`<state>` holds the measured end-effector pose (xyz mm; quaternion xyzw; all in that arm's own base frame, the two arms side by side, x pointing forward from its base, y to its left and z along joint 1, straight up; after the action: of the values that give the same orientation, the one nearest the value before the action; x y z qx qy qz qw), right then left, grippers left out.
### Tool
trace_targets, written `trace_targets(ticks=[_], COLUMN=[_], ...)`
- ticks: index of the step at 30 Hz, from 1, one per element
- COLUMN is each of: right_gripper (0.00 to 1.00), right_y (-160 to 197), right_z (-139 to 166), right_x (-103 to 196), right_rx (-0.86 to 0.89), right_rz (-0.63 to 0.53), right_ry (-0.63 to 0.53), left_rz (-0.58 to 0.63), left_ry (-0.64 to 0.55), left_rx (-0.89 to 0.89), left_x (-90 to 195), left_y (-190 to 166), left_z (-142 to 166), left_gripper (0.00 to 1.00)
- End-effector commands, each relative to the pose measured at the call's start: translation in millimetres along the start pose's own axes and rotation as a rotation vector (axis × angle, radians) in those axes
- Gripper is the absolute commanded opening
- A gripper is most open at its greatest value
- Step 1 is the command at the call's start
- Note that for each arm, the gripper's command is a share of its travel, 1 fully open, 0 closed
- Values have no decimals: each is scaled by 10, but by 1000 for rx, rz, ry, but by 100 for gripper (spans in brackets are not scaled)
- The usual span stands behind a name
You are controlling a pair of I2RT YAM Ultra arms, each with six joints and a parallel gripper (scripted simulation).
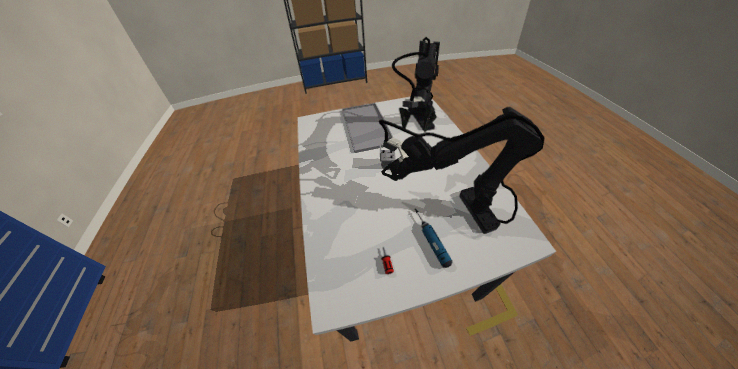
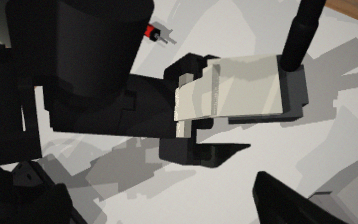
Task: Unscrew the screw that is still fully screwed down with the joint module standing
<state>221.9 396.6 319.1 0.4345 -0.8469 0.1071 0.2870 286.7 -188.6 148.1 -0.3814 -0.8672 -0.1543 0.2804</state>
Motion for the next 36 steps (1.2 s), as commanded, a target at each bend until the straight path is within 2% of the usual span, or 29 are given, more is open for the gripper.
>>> trace_targets(ticks=[1, 5, 6, 36], right_gripper=[86, 86, 86, 86], right_y=[14, 14, 14, 14], right_z=[-152, -152, -152, -152], right_x=[116, 116, 116, 116], right_rx=[7, 7, 7, 7], right_rz=[-13, -13, -13, -13], right_ry=[-42, -42, -42, -42], left_rz=[36, 26, 10, 13], left_ry=[-64, -62, -101, -93], left_rx=[-122, -114, -123, -118], left_x=[4, 9, 41, 39], left_y=[-106, -61, -8, -10], left_z=[-82, -71, -250, -233], left_gripper=[65, 65, 65, 65])
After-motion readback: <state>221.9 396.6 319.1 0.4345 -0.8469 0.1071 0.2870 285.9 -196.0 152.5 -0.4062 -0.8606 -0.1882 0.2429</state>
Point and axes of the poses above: on each arm, the point where the finger pads meet when closed, its own x axis back along the fingers, its own y axis across the jaws, z = x × y, the point moved 5 cm from there along x, back along the fingers, and after that the axes turned 13 degrees about x, right-handed, at the moved point
